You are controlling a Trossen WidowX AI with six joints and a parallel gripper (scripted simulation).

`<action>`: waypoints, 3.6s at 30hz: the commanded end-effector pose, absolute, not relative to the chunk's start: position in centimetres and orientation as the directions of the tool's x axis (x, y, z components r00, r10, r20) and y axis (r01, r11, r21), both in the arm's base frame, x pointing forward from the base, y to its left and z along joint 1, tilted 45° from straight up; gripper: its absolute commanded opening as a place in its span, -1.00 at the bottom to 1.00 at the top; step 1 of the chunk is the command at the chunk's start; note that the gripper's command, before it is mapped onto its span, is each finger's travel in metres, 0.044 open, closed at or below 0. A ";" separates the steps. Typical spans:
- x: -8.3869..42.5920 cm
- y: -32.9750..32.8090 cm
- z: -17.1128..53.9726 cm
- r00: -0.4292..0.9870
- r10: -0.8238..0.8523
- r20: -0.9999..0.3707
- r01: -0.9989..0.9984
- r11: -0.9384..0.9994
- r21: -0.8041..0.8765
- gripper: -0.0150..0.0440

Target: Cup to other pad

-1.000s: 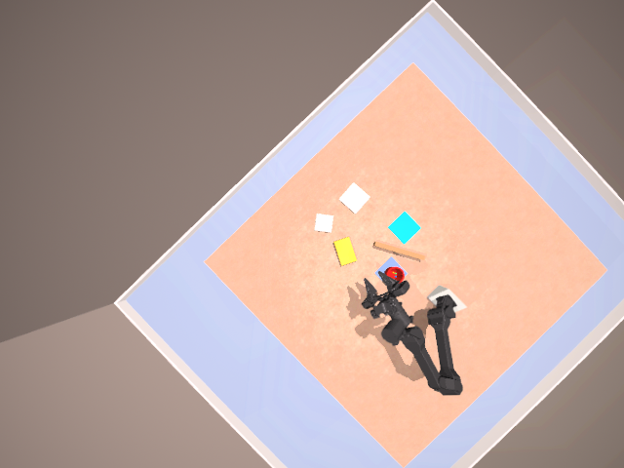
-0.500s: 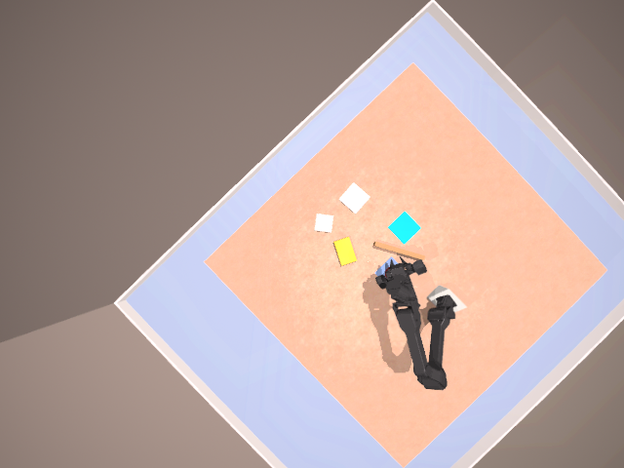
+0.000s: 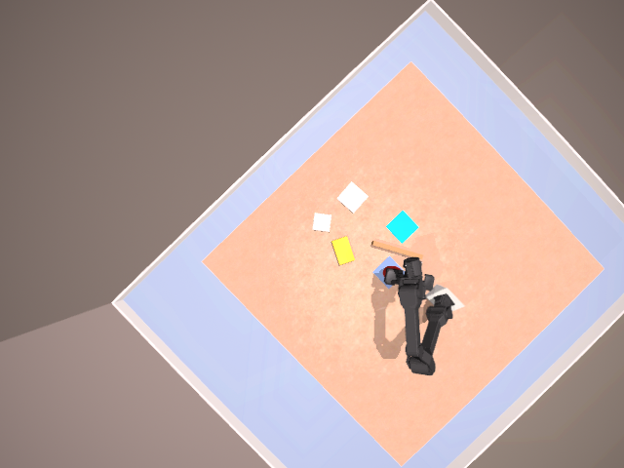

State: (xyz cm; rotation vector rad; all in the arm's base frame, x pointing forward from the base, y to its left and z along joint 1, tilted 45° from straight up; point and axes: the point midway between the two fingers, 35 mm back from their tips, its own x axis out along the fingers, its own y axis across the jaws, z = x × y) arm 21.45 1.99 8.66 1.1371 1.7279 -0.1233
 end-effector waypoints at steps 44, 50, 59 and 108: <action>20.6 6.2 5.5 -0.084 0.693 -0.716 0.812 0.463 0.354 0.01; 20.4 6.9 4.8 -0.084 0.695 -0.714 0.812 0.463 0.355 0.01; 20.4 6.9 4.8 -0.085 0.693 -0.716 0.809 0.467 0.356 -0.08; 21.1 2.5 9.2 -0.085 0.696 -0.713 0.815 0.460 0.352 -0.49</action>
